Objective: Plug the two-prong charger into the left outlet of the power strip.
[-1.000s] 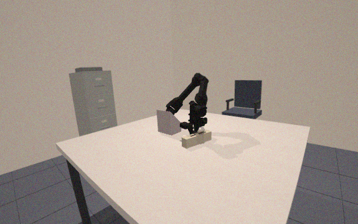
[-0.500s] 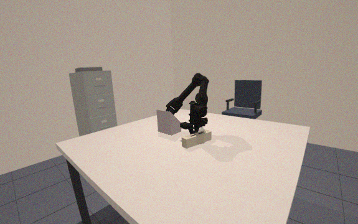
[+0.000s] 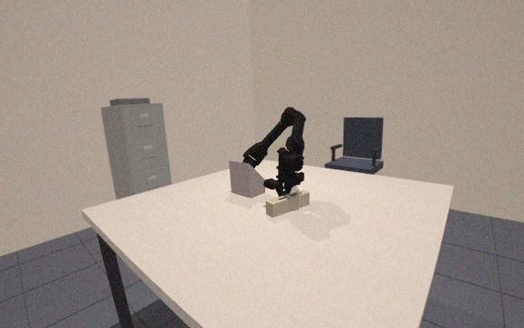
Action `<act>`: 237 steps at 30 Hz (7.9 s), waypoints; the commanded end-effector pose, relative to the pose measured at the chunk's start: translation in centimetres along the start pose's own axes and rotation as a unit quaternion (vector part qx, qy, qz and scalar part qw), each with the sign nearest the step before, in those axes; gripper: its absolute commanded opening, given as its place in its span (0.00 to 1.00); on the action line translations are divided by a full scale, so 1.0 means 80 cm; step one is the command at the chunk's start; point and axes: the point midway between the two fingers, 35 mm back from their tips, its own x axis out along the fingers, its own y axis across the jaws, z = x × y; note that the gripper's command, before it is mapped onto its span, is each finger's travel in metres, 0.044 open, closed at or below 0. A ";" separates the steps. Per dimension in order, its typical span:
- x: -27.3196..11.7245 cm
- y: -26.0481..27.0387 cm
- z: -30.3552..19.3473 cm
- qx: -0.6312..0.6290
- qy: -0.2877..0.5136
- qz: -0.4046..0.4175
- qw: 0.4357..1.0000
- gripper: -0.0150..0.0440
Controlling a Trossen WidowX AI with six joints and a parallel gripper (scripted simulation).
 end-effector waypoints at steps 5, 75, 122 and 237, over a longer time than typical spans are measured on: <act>0.000 0.001 0.001 0.003 0.000 0.002 1.000 0.25; -0.002 0.002 0.031 0.003 0.000 0.002 1.000 0.25; -0.005 0.002 0.036 0.003 0.000 0.002 1.000 0.25; -0.001 0.001 0.023 0.011 0.012 0.000 1.000 1.00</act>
